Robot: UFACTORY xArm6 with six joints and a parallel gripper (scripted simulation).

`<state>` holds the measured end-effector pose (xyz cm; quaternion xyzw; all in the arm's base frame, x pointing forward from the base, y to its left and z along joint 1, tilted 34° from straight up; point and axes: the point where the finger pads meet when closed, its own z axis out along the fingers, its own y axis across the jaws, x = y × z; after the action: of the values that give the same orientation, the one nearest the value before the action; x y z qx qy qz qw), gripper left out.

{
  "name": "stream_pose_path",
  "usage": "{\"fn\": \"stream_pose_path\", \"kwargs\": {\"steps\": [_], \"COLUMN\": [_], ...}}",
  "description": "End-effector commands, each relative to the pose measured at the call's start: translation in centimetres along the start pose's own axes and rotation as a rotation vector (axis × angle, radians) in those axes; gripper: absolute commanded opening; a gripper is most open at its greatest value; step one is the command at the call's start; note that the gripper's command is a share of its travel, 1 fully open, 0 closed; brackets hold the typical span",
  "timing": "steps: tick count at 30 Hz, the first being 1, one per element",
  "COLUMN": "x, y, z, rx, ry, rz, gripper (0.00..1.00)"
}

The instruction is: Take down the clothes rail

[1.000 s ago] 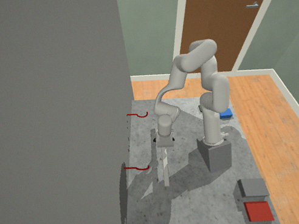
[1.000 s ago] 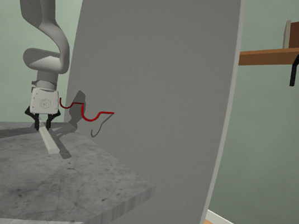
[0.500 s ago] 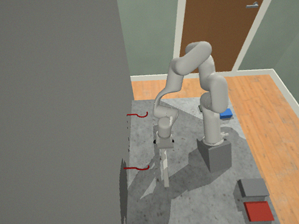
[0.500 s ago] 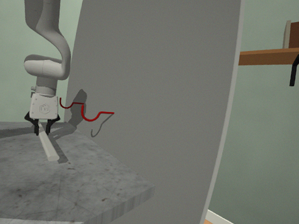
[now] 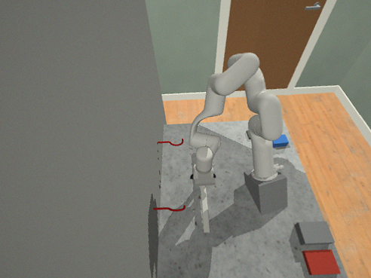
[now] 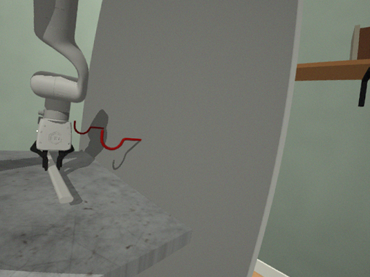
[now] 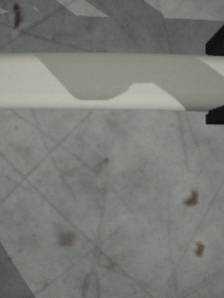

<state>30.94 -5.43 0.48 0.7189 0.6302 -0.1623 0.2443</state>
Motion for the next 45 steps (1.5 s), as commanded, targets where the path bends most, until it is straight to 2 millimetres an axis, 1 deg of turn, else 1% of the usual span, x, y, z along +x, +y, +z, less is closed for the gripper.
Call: {"fn": "stream_pose_path", "kwargs": {"steps": [1,45], "x": [0.0,0.0], "y": [0.1,0.1], "z": [0.0,2.6], "rx": [-0.003,-0.002], "ry": [0.001,0.001], "rz": [0.001,0.001], "gripper": [0.00,0.00]}}
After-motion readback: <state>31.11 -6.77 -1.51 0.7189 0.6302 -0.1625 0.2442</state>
